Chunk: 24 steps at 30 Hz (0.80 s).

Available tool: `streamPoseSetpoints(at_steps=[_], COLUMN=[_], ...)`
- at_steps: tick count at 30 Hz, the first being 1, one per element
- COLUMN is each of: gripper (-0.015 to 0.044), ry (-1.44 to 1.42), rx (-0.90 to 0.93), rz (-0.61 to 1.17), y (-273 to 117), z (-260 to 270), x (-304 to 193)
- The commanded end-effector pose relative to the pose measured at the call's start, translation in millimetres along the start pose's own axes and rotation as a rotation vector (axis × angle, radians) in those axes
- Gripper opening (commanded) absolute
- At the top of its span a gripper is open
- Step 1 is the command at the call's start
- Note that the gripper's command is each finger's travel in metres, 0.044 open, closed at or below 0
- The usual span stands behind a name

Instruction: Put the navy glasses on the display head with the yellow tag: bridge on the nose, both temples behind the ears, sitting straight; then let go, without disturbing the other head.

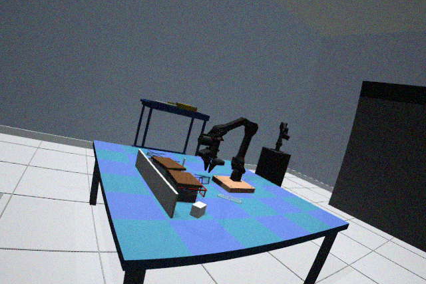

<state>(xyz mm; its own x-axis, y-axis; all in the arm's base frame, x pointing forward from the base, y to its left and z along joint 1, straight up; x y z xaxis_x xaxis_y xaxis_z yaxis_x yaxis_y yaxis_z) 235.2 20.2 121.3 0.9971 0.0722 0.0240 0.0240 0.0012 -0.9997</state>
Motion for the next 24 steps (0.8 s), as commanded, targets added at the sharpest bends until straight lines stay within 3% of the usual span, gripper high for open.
streamPoseSetpoints(at_steps=[1, 24], gripper=[0.0140, 0.0140], ry=[0.003, 0.003], rx=[0.002, 0.002], rz=[0.002, 0.002], y=[0.7, 36.8], z=[0.1, 0.2], x=[-0.1, 1.6])
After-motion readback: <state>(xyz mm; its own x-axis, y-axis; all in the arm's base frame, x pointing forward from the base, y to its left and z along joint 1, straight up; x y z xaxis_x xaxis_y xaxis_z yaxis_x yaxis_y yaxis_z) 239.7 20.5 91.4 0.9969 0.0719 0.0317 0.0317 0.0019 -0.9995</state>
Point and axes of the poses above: the point midway between the two fingers, 35 mm back from their tips, its own y axis out along the fingers, its own z axis across the jaws, x = y × z, the point moved 4 cm from there along -y, back along the fingers, and after that the axes turned 12 degrees about y, right-handed, at the moved point
